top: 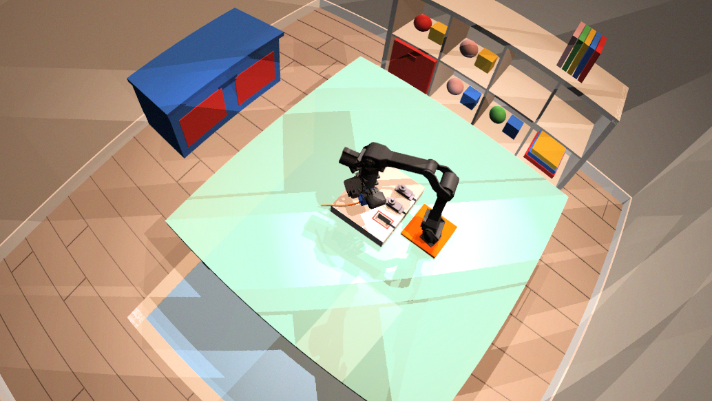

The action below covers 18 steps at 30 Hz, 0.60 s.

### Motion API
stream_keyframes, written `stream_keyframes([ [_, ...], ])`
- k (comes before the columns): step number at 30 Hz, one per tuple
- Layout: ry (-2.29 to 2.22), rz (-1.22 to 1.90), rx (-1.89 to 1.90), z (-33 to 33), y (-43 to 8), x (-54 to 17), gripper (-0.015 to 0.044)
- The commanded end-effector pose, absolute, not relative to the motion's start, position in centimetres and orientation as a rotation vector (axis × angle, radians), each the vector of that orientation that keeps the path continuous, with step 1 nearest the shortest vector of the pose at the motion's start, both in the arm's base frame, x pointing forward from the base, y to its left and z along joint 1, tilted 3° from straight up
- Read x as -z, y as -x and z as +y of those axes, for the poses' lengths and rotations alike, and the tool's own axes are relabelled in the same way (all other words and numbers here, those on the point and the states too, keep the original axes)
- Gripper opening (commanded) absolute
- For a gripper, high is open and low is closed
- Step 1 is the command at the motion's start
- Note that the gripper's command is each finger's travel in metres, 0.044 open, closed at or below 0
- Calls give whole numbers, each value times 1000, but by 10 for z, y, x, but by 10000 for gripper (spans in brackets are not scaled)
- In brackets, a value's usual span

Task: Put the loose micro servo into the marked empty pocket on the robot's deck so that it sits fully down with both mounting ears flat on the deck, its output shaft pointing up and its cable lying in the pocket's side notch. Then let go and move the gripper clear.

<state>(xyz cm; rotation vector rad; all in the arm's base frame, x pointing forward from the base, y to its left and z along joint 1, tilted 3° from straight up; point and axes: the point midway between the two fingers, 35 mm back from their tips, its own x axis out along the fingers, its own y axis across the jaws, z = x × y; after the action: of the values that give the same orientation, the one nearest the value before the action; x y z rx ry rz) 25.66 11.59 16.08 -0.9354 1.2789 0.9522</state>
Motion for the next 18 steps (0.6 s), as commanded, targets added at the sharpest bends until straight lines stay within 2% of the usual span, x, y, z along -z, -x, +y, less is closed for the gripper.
stream_keyframes([
  [1,1024,1235,-1029,116,-257,-161,0],
  [18,1465,945,-1434,116,-257,-161,0],
])
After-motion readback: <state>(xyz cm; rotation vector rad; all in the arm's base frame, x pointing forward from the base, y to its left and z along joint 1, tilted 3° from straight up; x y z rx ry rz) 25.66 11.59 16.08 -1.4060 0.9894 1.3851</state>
